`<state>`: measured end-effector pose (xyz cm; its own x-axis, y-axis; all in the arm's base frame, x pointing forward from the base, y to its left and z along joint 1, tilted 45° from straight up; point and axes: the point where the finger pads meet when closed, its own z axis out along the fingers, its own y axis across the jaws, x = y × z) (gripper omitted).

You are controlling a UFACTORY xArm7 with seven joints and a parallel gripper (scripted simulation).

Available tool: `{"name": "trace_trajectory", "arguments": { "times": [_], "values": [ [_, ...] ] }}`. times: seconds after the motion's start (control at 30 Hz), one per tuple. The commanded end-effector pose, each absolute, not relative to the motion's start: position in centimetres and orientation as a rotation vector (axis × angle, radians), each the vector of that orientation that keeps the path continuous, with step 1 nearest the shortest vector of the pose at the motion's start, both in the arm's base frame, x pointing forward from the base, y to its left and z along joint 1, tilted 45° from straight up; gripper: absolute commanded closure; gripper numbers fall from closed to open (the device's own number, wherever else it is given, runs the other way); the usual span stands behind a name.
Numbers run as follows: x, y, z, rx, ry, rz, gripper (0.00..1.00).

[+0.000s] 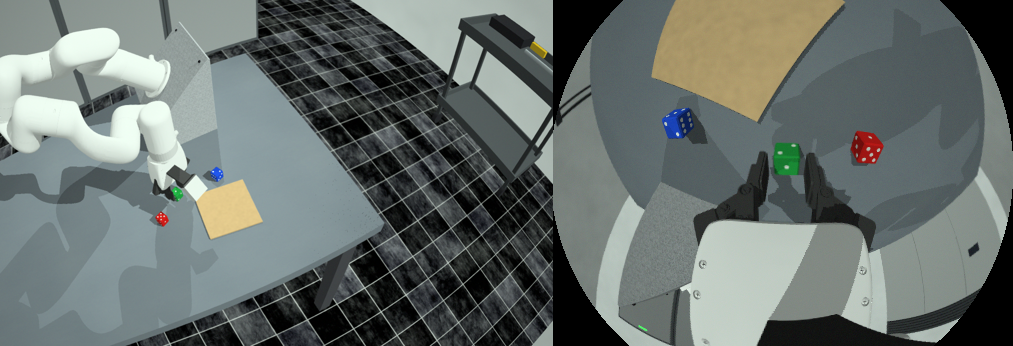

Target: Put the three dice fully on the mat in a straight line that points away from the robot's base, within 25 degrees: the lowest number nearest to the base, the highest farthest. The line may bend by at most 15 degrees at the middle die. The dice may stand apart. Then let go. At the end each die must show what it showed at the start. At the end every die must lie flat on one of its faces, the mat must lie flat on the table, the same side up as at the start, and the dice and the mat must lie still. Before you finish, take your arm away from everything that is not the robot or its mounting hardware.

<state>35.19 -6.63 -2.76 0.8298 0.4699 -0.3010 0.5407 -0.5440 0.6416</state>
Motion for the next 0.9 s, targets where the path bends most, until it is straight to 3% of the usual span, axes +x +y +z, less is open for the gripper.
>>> {"name": "trace_trajectory", "arguments": {
  "times": [0.0, 0.87],
  "values": [
    [35.38, -6.94, -3.18, 2.239, 0.738, -0.115, 0.58],
    [35.54, -7.72, -3.97, 2.239, 0.738, -0.115, 0.58]
  ]
}}
